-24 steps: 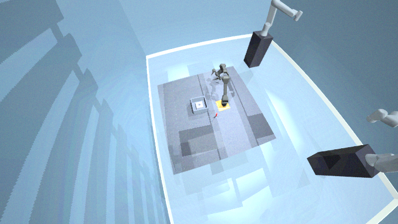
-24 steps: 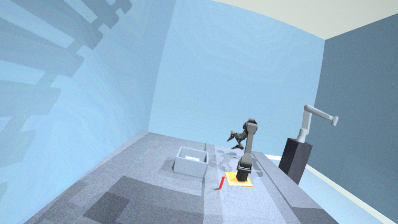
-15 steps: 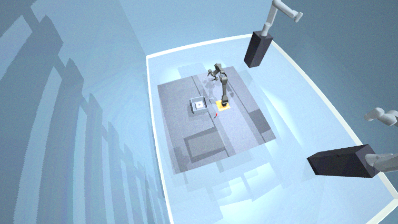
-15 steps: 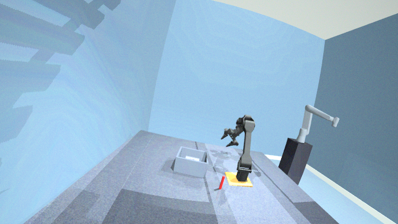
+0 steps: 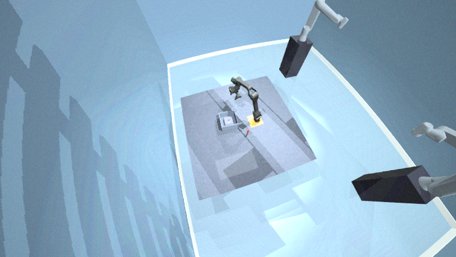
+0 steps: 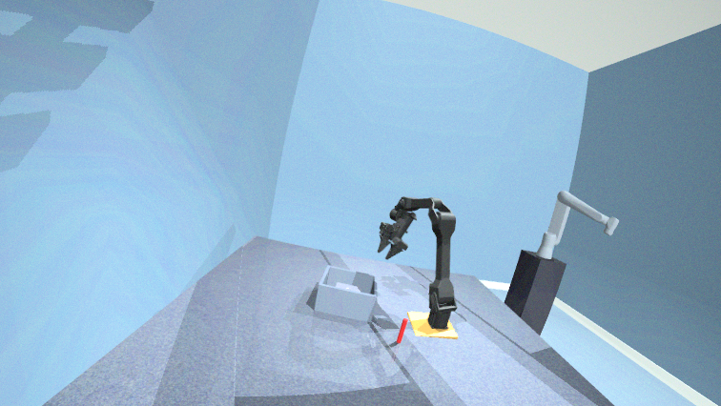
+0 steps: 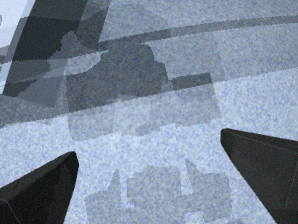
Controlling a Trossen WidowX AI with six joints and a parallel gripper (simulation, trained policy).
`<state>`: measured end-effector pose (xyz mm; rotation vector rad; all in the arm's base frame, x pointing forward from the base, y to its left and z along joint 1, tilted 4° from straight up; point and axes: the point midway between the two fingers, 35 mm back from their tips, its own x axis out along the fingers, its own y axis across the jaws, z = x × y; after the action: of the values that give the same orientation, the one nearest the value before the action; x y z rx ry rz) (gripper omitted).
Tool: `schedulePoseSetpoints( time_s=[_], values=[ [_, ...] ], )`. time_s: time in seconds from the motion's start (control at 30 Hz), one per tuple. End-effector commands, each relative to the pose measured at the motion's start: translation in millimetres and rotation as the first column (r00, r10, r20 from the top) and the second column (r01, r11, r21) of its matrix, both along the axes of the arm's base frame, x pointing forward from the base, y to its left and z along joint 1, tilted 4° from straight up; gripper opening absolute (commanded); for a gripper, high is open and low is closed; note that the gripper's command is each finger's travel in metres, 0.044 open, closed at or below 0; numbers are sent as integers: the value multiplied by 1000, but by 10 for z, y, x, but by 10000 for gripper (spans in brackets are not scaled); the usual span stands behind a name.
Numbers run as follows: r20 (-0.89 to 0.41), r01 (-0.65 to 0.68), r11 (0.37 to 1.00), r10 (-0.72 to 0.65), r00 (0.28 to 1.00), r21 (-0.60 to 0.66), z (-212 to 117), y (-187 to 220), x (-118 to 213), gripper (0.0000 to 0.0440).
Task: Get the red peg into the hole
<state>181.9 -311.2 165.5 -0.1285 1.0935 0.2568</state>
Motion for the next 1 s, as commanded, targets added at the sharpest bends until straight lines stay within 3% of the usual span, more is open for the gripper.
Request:
schedulePoseSetpoints(
  time_s=[0.0,0.43,0.97],
  values=[
    [-60,49,998,-47,997,36,63,233,132,440],
    [-339,331,939,-282,898,97,271,1411,570,440],
    [-511,621,782,-556,655,-53,341,2662,519,440]
  ],
)
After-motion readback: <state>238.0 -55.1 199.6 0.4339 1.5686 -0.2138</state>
